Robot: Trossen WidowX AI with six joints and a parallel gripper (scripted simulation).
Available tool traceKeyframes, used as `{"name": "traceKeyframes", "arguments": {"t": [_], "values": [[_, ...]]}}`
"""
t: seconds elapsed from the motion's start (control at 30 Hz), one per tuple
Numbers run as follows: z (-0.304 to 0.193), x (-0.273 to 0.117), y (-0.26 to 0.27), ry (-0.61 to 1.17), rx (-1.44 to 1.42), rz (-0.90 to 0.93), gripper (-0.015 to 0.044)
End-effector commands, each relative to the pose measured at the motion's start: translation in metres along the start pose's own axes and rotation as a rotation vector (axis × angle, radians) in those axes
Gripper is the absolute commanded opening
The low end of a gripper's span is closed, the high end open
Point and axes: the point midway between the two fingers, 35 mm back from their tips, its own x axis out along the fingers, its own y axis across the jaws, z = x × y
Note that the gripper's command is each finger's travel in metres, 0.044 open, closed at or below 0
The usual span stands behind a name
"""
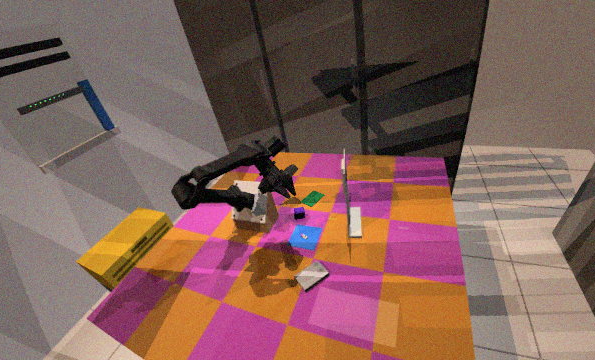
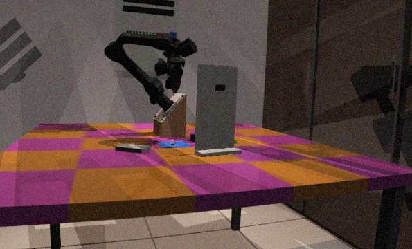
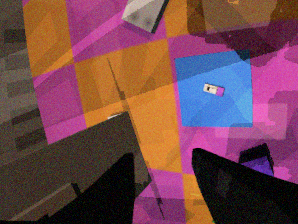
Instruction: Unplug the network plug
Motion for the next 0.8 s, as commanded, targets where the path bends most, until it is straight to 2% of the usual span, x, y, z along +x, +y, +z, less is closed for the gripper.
{"name": "traceKeyframes", "arguments": {"t": [0.0, 0.03, 0.4, 0.77], "values": [[0.0013, -0.0095, 0.0057, -0.005, 0.002, 0.008, 0.0156], [0.0015, -0.0099, 0.0059, -0.006, 0.002, 0.009, 0.0156], [0.0015, -0.0099, 0.0059, -0.006, 0.002, 0.009, 0.044], [0.0015, -0.0099, 0.0059, -0.006, 0.002, 0.009, 0.044]]}}
